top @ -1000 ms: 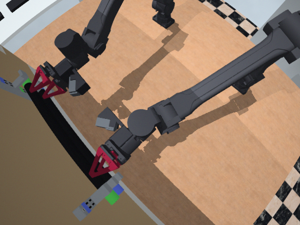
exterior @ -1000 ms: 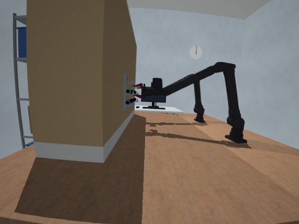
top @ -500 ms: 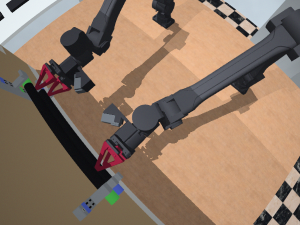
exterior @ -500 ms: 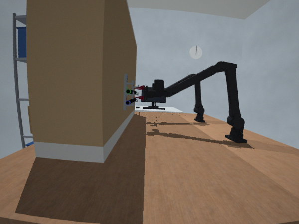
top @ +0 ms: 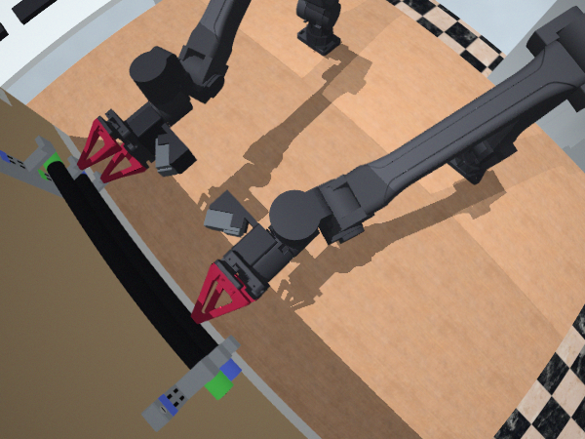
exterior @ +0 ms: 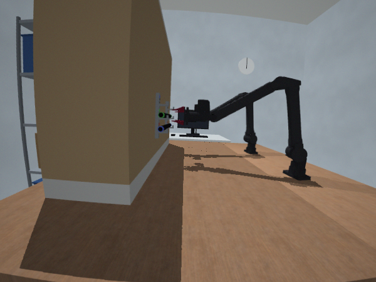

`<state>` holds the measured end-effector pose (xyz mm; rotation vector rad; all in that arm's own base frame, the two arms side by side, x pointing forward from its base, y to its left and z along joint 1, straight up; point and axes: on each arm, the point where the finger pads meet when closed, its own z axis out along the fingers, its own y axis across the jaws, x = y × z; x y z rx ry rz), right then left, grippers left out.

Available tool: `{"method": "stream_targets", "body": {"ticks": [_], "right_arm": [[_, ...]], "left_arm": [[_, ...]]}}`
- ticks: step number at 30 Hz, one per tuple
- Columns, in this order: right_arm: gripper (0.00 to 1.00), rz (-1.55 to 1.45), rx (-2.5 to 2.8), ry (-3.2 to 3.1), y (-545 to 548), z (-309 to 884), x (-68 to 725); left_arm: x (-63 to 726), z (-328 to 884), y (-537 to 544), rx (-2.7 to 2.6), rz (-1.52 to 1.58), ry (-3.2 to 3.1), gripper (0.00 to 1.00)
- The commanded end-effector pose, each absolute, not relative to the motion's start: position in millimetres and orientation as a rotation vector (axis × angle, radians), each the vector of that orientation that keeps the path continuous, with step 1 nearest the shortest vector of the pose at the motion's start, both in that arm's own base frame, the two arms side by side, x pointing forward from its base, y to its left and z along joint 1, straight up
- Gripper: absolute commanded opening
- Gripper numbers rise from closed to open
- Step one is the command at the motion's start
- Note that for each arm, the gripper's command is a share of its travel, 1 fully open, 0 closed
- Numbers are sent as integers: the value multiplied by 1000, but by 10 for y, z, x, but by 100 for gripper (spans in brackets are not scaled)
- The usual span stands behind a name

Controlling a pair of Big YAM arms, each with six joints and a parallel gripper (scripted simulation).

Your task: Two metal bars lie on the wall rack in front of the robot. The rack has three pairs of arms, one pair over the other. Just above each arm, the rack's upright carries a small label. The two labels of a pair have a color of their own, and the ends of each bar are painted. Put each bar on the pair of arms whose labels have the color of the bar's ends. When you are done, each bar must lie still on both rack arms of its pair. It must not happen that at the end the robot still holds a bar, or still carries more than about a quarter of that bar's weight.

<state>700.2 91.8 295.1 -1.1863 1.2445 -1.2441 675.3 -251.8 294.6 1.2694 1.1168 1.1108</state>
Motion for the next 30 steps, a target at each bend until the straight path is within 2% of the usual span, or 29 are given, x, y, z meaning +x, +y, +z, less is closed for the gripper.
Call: {"method": "stream_targets", "body": {"ticks": [1,30], "right_arm": [[64,-1233,-1138,1220,1000,3144,6929],[64,-1232,-1139,1218,1011,2967,6746]], "left_arm": [[6687,3211,-2579,1215,1113,1082,64],[6506,3042,-2570,1214,1115,1077,64]]}}
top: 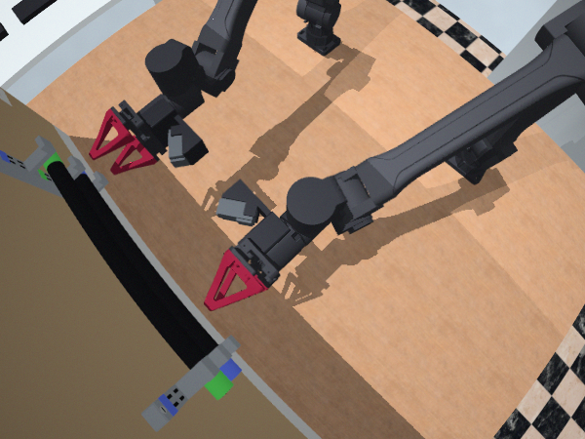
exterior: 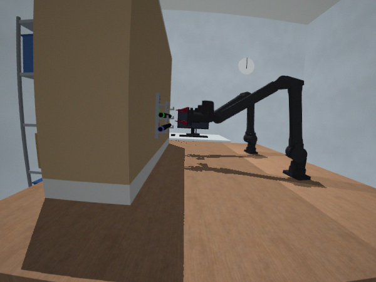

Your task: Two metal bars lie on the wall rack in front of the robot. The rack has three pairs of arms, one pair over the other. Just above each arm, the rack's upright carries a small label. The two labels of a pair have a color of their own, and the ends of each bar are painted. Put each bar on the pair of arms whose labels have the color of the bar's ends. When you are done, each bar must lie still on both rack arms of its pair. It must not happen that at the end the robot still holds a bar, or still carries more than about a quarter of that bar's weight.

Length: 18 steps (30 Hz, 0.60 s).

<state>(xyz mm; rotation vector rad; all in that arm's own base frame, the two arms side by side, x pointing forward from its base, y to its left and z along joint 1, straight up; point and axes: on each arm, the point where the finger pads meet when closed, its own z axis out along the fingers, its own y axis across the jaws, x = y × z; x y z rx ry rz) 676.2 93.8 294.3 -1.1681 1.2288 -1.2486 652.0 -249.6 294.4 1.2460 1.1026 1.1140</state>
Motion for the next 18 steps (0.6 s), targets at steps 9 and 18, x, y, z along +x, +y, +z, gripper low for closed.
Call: {"method": "stream_targets", "body": {"ticks": [9,18], "right_arm": [[64,-1231,-1144,1222,1005,2878,6741],[64,-1228,-1153,1229,996,2766,6732]], "left_arm": [[6500,2954,-2575,1220,1115,1079,64],[6491,2841,-2581,1231,1114,1084,64]]}}
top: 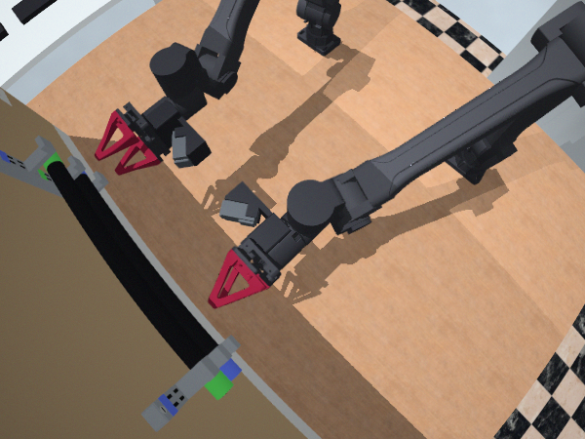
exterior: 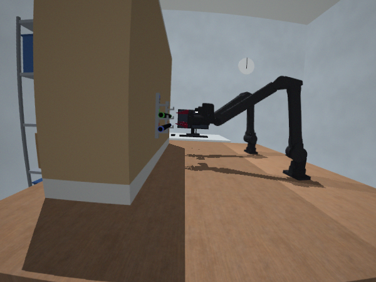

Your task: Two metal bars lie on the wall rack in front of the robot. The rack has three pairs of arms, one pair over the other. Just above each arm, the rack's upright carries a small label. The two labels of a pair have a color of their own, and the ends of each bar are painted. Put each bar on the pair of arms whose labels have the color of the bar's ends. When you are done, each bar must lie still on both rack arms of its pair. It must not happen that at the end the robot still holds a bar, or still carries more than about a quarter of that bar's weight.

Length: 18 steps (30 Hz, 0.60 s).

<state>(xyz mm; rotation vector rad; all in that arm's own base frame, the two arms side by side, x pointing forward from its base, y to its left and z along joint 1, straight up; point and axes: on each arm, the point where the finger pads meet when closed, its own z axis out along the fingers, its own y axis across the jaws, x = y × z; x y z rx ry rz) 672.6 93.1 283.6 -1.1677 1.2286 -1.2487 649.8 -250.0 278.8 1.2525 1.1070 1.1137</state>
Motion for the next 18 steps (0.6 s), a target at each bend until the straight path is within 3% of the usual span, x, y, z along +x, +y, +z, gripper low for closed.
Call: {"method": "stream_targets", "body": {"ticks": [1,18], "right_arm": [[64,-1228,-1154,1230,995,2753,6731],[64,-1225,-1166,1240,979,2565,6736]], "left_arm": [[6490,2829,-2582,1232,1114,1085,64],[6486,2641,-2594,1241,1114,1089,64]]}}
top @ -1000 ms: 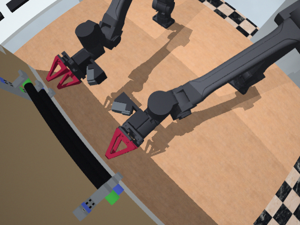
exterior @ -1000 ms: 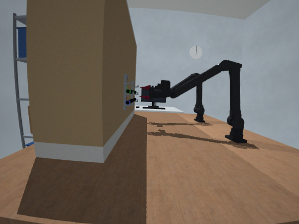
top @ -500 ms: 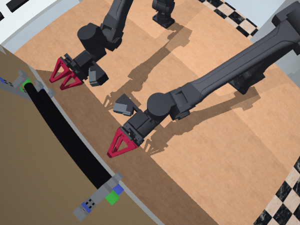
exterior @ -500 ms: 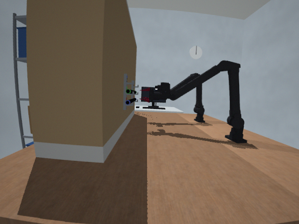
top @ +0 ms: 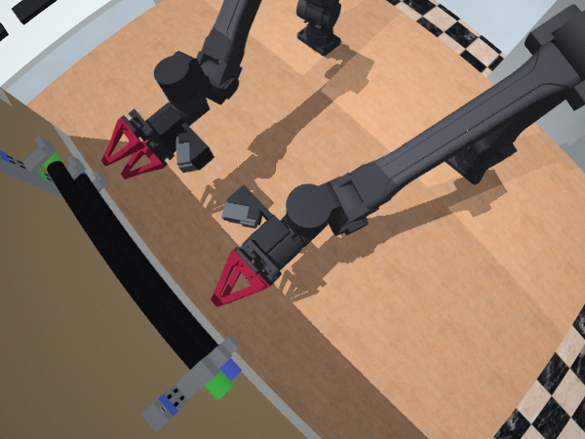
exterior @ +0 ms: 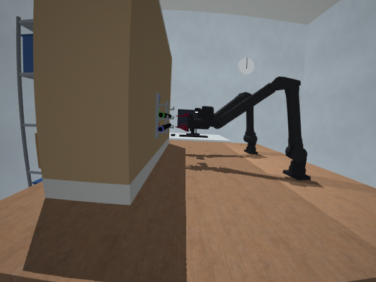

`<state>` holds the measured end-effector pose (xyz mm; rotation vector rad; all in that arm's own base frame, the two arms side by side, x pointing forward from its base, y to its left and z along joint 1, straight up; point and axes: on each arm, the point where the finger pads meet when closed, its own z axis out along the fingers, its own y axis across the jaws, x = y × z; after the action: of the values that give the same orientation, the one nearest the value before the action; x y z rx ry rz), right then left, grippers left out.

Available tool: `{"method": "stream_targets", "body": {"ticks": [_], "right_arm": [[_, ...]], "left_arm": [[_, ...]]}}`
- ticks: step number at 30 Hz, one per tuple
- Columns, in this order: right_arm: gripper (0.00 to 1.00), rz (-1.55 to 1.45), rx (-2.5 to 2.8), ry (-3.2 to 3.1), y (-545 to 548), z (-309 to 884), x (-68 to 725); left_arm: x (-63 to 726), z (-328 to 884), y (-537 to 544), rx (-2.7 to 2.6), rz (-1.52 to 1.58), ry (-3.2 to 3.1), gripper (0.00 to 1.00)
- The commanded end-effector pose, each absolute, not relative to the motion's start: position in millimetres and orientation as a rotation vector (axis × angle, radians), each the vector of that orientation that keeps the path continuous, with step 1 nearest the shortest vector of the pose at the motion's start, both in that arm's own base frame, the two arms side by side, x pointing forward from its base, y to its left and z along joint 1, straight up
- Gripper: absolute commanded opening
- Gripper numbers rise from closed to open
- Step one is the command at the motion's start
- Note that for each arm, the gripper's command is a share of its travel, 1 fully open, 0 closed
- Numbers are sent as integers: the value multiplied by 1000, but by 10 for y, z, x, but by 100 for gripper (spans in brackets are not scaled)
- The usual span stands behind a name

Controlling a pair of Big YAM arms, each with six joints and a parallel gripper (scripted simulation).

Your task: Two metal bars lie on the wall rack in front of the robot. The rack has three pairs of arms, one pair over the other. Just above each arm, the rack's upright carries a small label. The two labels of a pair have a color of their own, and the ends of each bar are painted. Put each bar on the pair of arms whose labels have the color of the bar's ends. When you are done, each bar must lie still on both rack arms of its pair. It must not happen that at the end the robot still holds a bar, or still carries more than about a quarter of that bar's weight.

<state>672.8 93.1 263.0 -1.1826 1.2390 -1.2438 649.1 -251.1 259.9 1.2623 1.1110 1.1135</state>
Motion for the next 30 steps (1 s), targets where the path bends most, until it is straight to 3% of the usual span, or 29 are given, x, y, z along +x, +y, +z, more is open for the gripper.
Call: {"method": "stream_targets", "body": {"ticks": [1,30], "right_arm": [[64,-1225,-1166,1240,979,2565,6736],[64,-1225,-1168,1244,941,2377,6741]], "left_arm": [[6486,2641,-2594,1241,1114,1089,64],[6485,2453,-2604,1246,1114,1090,64]]}}
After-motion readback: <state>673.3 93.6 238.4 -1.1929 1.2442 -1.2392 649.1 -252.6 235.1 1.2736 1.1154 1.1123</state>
